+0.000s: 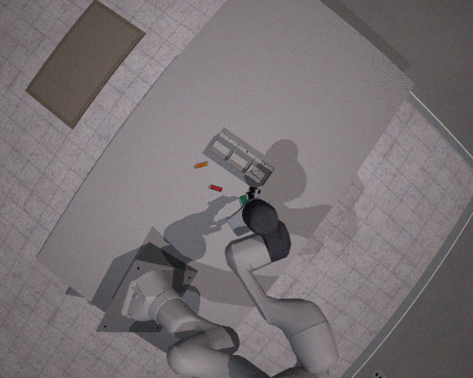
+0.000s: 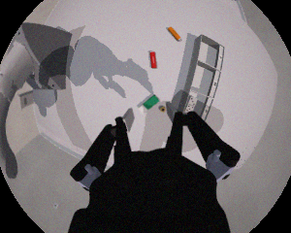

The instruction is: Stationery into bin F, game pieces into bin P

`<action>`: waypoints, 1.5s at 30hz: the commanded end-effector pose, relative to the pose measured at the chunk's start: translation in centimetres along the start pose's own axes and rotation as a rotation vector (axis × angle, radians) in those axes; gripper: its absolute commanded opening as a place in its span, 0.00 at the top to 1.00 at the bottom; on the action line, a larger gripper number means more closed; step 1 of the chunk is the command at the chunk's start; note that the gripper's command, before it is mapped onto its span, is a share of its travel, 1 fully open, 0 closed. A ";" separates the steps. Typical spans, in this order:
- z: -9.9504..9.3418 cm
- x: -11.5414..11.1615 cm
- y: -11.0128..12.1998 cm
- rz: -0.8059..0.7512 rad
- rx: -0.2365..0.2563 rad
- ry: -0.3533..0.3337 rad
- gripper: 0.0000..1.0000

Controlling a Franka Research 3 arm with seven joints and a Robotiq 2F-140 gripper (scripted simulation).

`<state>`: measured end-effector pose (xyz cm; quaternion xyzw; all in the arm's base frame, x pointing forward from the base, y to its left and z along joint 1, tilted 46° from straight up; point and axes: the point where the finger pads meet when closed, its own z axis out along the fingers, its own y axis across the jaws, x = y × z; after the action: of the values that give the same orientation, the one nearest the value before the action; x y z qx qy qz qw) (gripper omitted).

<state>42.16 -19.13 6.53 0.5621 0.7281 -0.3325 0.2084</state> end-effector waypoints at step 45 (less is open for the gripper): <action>0.0 -0.4 -0.5 -0.531 -0.017 -0.004 0.48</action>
<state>41.77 -19.33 6.77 0.3605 0.8439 -0.3718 0.1402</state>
